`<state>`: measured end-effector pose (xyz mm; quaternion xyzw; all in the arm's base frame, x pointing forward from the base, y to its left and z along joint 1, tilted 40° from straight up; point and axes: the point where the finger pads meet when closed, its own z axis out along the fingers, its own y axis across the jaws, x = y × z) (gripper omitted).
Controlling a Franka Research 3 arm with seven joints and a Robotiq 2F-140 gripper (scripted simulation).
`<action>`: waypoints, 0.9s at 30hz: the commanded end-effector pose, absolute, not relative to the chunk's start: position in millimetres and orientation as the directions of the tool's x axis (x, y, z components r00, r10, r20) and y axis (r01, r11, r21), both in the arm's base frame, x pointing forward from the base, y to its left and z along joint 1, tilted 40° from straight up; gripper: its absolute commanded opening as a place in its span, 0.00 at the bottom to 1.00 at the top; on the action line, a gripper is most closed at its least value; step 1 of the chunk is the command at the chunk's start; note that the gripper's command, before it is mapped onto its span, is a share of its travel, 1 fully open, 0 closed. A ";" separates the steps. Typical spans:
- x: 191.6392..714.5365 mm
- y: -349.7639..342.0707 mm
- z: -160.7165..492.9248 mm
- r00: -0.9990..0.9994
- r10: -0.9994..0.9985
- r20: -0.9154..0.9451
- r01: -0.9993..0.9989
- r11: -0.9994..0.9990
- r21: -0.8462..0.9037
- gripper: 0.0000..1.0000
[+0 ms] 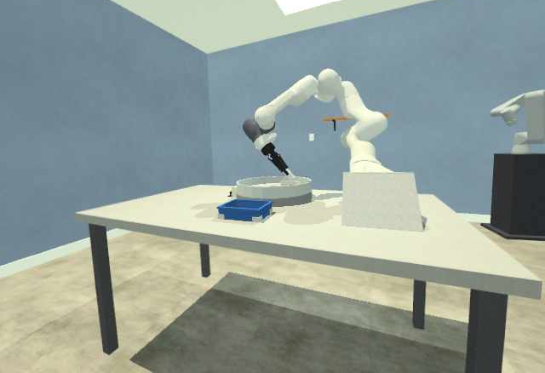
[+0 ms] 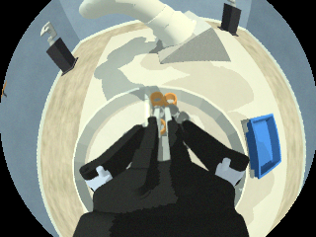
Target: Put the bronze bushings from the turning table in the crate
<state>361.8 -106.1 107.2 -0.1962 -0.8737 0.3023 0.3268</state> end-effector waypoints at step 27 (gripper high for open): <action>360.1 -118.3 91.3 -0.712 0.534 0.457 0.139 0.744 -0.653 0.06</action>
